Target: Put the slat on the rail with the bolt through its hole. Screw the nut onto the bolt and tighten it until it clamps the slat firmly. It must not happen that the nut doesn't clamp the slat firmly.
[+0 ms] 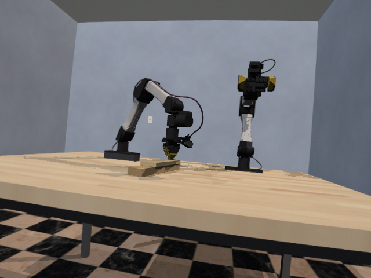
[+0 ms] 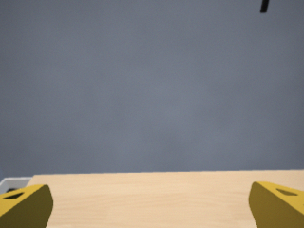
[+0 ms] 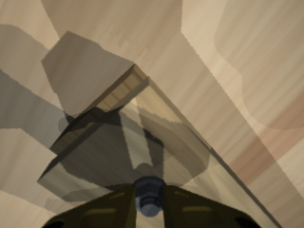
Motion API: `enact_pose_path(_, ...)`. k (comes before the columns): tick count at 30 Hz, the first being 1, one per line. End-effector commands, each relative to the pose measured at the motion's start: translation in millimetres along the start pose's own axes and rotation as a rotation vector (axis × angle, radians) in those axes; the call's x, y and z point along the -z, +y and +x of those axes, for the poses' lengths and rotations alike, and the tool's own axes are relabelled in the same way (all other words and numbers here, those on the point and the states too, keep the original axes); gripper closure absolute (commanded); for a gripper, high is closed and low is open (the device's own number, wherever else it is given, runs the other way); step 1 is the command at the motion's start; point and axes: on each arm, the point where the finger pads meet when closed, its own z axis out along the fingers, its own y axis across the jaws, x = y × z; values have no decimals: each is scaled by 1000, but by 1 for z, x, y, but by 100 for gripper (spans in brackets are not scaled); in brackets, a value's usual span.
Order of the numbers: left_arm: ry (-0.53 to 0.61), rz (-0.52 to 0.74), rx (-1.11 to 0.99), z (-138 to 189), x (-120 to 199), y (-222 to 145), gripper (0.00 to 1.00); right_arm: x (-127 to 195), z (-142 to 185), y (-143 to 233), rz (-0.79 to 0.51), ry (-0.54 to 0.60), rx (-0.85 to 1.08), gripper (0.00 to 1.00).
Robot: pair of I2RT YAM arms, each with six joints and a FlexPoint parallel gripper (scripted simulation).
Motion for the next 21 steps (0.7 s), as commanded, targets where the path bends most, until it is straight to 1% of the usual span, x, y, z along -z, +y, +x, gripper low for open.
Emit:
enact_pose_path(1, -20, 2, -1, -7, 2, -1, 0, -2, 1, -2, -2, 1, -99, 89)
enact_pose_path(2, -20, 2, -1, -7, 2, -1, 0, -2, 1, -1, -4, 2, -91, 89)
enact_pose_path(3, -20, 2, -1, -7, 2, -1, 0, 5, 1, -4, 16, -6, -35, 89)
enact_pose_path(5, -20, 2, -1, -7, 2, -1, 0, 1, 1, -1, 3, 0, -33, 89)
enact_pose_path(6, -20, 2, -1, -7, 2, -1, 0, 5, 1, -4, 16, -6, -38, 89)
enact_pose_path(21, -20, 2, -1, -7, 2, -1, 0, 4, 1, -3, 13, -4, -37, 89)
